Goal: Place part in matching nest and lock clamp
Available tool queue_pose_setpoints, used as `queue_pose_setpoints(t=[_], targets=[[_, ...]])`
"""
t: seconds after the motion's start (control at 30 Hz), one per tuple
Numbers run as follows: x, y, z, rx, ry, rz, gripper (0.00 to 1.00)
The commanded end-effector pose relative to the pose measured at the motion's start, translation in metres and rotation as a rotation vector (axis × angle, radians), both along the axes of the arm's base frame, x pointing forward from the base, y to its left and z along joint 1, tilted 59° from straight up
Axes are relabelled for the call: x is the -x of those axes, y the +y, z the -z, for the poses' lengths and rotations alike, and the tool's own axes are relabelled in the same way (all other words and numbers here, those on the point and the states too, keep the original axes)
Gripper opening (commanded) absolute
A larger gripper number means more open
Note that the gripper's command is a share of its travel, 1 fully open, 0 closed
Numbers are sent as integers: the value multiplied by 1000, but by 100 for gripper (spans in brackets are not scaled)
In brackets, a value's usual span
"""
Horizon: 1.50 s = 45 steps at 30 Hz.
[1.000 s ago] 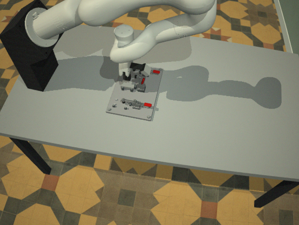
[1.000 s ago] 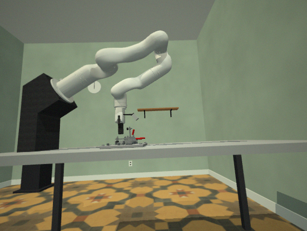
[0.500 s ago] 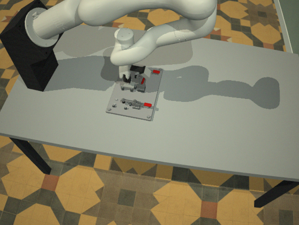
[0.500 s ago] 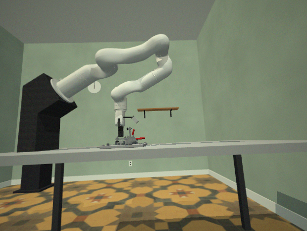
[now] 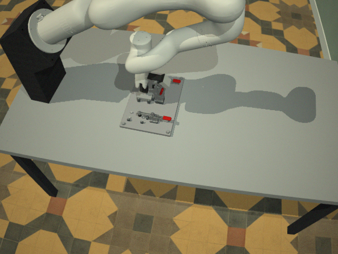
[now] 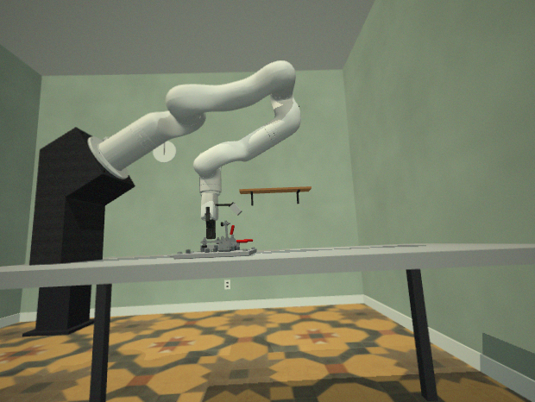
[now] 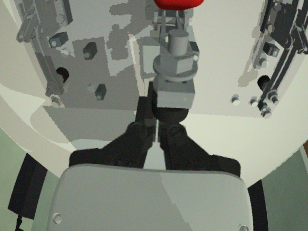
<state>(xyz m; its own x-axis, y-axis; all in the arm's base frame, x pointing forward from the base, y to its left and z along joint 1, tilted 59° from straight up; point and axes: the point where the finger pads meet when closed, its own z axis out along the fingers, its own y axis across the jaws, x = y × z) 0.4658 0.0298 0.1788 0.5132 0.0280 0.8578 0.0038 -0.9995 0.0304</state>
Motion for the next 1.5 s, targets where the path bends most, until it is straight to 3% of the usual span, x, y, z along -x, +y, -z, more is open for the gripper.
queue_pose_setpoints(t=[0.0, 0.47, 0.87, 1.47], targets=[[0, 7, 0, 0, 0, 0, 0], [0, 31, 1, 0, 0, 0, 0], [-1, 33, 1, 0, 0, 0, 0], [-29, 33, 18, 0, 0, 0, 0]])
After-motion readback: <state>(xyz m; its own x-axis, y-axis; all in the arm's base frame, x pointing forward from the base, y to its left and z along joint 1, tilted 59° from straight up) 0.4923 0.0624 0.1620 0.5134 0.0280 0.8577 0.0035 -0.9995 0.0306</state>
